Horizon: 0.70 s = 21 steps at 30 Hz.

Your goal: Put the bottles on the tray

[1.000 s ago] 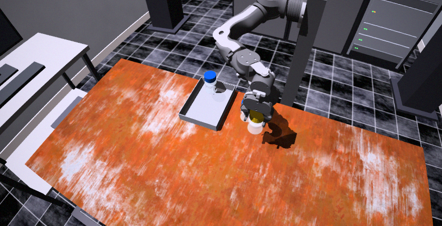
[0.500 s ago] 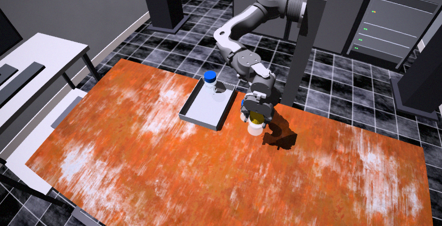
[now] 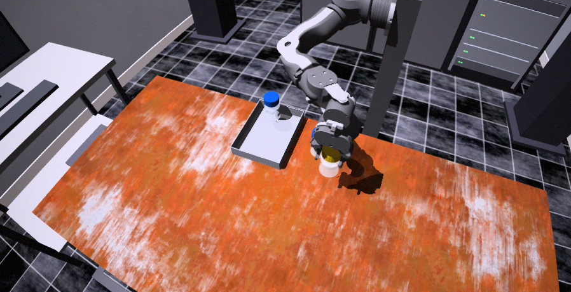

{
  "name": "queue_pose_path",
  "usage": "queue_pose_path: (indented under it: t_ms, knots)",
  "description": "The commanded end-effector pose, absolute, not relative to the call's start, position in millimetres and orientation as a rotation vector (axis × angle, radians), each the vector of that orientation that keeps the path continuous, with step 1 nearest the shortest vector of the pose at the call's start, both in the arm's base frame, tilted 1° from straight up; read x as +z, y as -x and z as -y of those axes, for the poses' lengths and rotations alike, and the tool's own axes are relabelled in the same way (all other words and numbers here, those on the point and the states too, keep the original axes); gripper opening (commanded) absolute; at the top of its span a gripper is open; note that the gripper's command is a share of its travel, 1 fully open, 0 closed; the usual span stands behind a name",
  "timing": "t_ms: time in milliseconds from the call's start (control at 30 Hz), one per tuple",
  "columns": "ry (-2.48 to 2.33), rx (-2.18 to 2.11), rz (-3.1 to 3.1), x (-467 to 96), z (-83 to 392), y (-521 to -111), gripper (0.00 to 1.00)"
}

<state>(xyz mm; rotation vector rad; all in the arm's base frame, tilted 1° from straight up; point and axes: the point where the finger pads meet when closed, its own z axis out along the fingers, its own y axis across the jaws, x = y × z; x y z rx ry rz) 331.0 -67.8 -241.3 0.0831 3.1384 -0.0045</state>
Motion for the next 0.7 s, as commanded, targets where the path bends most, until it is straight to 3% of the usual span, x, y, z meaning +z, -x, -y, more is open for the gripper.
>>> queue_pose_path:
  t_ms: [0, 667]
  knots:
    - [-0.075, 0.009, -3.135, -244.7, 66.0, -331.5, 0.00]
    - [-0.072, 0.018, -3.132, -286.6, 64.8, -332.1, 0.00]
